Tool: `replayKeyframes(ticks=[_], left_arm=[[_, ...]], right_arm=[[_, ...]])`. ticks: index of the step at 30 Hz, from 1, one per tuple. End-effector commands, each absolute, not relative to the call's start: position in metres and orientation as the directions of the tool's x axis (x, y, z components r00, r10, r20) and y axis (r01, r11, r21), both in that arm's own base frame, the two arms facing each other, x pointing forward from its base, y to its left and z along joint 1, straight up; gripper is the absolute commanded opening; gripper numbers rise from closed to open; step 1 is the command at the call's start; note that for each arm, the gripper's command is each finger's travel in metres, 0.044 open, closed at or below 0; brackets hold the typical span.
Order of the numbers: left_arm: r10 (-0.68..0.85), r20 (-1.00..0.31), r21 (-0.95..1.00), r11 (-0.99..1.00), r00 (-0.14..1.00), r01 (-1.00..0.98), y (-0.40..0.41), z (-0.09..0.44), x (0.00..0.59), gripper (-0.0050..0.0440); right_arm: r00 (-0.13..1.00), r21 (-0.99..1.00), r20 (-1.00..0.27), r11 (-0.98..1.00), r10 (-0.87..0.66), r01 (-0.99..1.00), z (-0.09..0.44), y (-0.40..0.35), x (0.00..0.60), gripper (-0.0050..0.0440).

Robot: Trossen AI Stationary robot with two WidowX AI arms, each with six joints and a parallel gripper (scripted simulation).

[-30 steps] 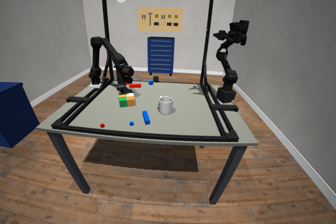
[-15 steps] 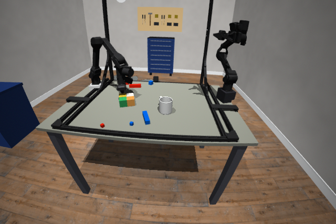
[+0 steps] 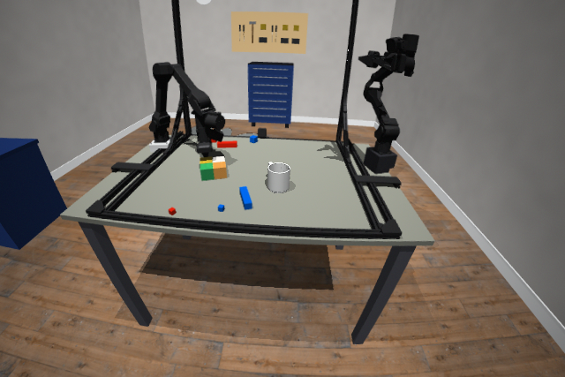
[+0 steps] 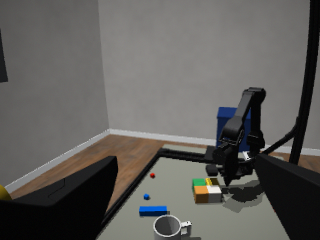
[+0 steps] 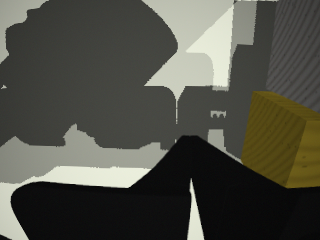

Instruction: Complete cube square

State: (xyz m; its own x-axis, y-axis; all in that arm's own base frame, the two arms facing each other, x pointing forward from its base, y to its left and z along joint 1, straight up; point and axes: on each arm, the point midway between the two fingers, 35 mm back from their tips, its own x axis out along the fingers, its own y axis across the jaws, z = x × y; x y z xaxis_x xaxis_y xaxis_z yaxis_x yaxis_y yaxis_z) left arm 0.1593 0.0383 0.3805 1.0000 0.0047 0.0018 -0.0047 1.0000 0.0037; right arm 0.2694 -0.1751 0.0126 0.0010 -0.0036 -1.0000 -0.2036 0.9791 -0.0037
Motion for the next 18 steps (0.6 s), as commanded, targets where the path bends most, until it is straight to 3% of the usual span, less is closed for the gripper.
replayKeyframes(ticks=[1, 18], left_arm=[[0.000, 0.001, -0.001, 1.000, 1.000, 0.000, 0.0377, 0.3802, 0.1592, 0.0400], [0.000, 0.001, -0.001, 1.000, 1.000, 0.000, 0.0377, 0.3802, 0.1592, 0.0400]], right_arm=[[0.000, 0.000, -1.000, 0.978, 0.000, -0.208, 0.0121, -0.1768, 0.2698, 0.0000], [0.000, 0.000, -1.000, 0.978, 0.000, -0.208, 0.0121, -0.1822, 0.2710, 0.0000]])
